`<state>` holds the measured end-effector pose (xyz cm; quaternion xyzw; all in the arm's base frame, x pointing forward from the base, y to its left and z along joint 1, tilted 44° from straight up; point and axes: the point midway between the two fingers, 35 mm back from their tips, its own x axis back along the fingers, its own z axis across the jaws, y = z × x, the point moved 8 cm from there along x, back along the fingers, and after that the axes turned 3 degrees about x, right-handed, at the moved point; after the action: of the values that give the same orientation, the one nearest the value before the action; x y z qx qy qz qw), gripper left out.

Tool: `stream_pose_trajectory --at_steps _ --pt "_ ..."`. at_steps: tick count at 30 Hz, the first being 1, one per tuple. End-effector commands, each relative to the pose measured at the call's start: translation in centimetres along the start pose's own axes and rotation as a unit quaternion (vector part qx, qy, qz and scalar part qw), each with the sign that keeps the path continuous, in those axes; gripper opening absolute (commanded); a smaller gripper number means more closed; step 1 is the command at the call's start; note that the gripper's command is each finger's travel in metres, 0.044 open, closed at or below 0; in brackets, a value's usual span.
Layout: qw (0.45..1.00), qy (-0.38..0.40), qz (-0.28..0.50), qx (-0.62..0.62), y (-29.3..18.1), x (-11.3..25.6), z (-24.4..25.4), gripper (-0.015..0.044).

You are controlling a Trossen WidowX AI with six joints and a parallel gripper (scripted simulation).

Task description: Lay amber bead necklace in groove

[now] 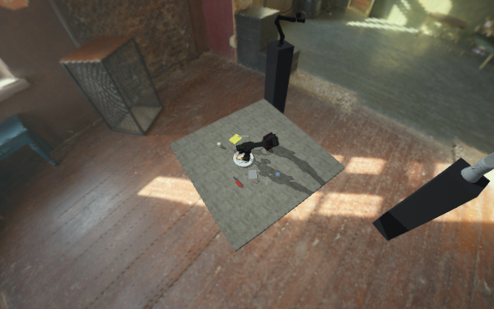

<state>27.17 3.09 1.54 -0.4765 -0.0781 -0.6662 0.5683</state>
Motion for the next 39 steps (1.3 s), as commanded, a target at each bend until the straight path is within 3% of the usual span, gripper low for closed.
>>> stream_pose_trajectory --at_steps 1,39 --pt "1.000 0.000 0.000 0.001 0.00 0.05 0.03 0.0000" --pt "1.000 0.002 0.002 -0.004 -0.03 0.61 -0.02 0.0000"
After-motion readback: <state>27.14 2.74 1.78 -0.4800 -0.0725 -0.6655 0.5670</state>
